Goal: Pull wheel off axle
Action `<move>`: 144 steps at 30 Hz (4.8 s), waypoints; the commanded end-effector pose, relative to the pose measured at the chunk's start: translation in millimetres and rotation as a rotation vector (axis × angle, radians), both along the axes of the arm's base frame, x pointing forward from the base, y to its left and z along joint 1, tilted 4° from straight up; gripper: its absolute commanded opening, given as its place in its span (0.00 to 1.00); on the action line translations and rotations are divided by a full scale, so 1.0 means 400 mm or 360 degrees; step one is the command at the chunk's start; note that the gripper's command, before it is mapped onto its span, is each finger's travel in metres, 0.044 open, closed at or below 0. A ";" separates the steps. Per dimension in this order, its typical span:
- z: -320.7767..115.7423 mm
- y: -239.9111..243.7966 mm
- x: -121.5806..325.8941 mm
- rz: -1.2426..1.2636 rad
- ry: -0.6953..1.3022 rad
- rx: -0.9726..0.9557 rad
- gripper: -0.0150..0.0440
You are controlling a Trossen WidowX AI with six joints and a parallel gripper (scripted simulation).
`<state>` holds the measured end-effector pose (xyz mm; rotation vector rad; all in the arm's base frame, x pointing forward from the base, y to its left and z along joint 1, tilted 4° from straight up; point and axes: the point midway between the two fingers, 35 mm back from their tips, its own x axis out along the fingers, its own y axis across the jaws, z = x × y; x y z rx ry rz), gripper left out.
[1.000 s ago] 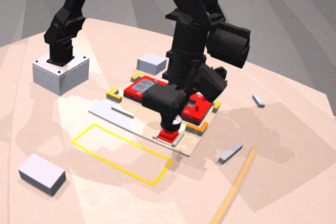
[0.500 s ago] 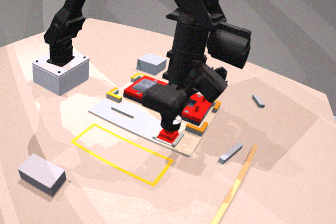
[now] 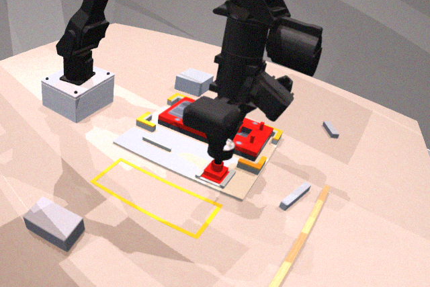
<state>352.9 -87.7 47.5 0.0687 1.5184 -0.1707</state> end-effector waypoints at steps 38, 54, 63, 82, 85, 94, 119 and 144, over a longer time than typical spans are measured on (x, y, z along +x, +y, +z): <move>0.039 0.002 0.000 -0.0002 0.0001 -0.0002 0.25; 0.129 0.012 -0.012 -0.0001 0.0002 -0.0002 0.25; 0.118 -0.047 -0.046 0.0003 0.0009 0.0000 0.25; 0.136 -0.195 -0.171 -0.0001 0.0010 -0.0012 0.25; 0.138 -0.211 -0.188 -0.0001 0.0011 -0.0014 0.25; 0.094 -0.215 -0.188 -0.0001 0.0011 -0.0014 0.25; -0.123 -0.232 -0.181 -0.0001 0.0012 -0.0014 0.25; 0.038 -0.212 -0.201 0.0002 0.0005 -0.0024 0.90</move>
